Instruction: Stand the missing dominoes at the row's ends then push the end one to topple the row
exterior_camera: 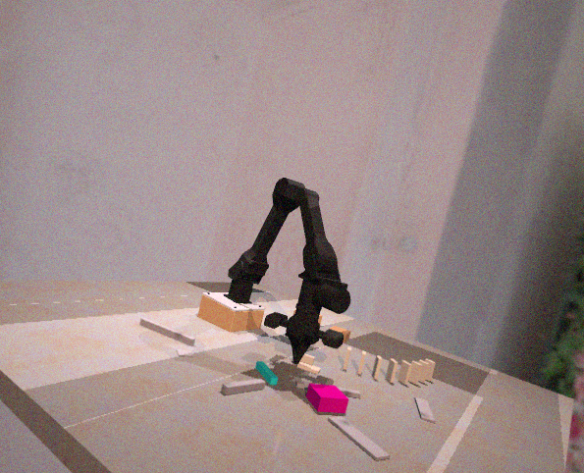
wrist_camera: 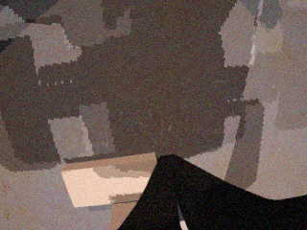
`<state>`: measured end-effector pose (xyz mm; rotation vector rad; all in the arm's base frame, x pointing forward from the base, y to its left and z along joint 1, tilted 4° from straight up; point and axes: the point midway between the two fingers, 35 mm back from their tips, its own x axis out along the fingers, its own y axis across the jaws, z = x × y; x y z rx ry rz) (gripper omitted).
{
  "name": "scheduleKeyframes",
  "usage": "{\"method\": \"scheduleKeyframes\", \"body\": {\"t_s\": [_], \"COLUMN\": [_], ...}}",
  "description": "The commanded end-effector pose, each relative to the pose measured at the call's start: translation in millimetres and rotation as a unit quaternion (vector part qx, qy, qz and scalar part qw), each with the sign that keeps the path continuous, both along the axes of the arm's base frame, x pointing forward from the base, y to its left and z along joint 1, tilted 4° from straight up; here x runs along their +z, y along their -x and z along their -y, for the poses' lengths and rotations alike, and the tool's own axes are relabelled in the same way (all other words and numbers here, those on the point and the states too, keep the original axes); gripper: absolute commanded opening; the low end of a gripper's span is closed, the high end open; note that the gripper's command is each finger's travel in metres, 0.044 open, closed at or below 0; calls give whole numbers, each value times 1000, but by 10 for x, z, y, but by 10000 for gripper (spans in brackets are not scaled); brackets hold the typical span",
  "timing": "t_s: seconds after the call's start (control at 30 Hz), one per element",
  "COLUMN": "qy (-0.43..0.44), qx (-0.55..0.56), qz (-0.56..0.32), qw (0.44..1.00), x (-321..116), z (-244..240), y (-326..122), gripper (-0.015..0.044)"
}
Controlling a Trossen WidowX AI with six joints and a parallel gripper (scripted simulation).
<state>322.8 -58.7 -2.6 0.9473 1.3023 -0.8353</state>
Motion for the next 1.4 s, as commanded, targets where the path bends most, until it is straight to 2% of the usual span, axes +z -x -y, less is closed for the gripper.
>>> {"method": "scheduleKeyframes", "body": {"t_s": [0.0,0.13,0.27,0.33,0.53,0.67,0.83,0.9,1.23,1.37], "qy": [1,2,2,5,32,49,67,69,69,70], "qx": [1,6,7,38,318,498,686,709,709,708], "qz": [1,-1,-2,-1,4,7,11,11,11,12], "qw": [1000,1000,1000,999,947,866,724,702,702,703], "x": [174,699,788,789,799,804,810,811,811,546], "z": [-15,-100,-116,-122,-177,-216,-265,-272,-272,-272], "y": [-62,-178,-186,-194,-264,-311,-367,-374,-374,-414], "gripper": [0,0,0,53,210,315,440,440,440,440]}}
